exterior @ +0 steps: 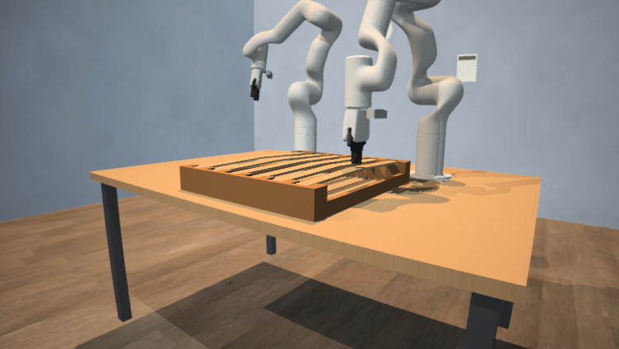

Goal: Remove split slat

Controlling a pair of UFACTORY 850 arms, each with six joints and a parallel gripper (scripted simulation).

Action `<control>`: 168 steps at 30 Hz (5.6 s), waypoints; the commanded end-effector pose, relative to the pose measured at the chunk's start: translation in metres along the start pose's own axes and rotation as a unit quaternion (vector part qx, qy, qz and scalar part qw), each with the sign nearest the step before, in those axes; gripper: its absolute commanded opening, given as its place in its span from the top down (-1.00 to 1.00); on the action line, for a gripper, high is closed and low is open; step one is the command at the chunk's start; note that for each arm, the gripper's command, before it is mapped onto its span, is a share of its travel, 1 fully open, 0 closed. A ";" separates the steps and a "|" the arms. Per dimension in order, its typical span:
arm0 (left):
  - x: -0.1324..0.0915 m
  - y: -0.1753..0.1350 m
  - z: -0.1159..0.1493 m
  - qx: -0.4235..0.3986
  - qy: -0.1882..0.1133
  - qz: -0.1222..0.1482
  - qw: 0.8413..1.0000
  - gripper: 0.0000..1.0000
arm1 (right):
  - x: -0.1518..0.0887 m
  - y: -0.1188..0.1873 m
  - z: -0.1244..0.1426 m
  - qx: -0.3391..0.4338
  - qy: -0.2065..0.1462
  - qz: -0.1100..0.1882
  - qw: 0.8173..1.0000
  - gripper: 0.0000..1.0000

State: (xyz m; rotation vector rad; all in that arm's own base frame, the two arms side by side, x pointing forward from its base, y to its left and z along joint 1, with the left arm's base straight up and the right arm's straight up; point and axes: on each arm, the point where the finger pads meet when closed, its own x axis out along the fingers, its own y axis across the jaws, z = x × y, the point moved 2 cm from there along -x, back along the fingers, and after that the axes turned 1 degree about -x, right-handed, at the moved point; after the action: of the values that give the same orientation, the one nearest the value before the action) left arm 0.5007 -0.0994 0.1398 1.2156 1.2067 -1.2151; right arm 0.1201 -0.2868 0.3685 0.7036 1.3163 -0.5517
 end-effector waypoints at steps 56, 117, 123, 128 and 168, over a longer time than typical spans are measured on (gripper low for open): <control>0.005 0.001 0.000 0.000 0.000 0.001 1.000 1.00 | -0.001 0.000 0.001 0.000 -0.001 0.000 1.000 -1.00; 0.013 0.001 0.001 0.000 0.000 0.001 1.000 1.00 | -0.001 0.000 0.001 0.000 -0.001 0.000 1.000 -1.00; 0.013 0.001 0.001 0.000 0.000 0.001 1.000 1.00 | -0.001 0.000 0.001 0.000 -0.001 0.000 1.000 -1.00; 0.015 0.001 0.000 0.000 0.000 0.001 1.000 1.00 | -0.001 0.000 0.001 0.000 -0.001 0.000 1.000 -1.00; 0.019 0.001 0.000 0.000 0.000 0.002 1.000 1.00 | -0.001 0.000 0.001 0.000 -0.001 0.000 1.000 -1.00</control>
State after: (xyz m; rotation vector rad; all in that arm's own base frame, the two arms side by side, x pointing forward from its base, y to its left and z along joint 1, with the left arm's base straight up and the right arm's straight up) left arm 0.5013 -0.0999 0.1213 1.2168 1.2040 -1.2129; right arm 0.1201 -0.2868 0.3685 0.7036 1.3163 -0.5517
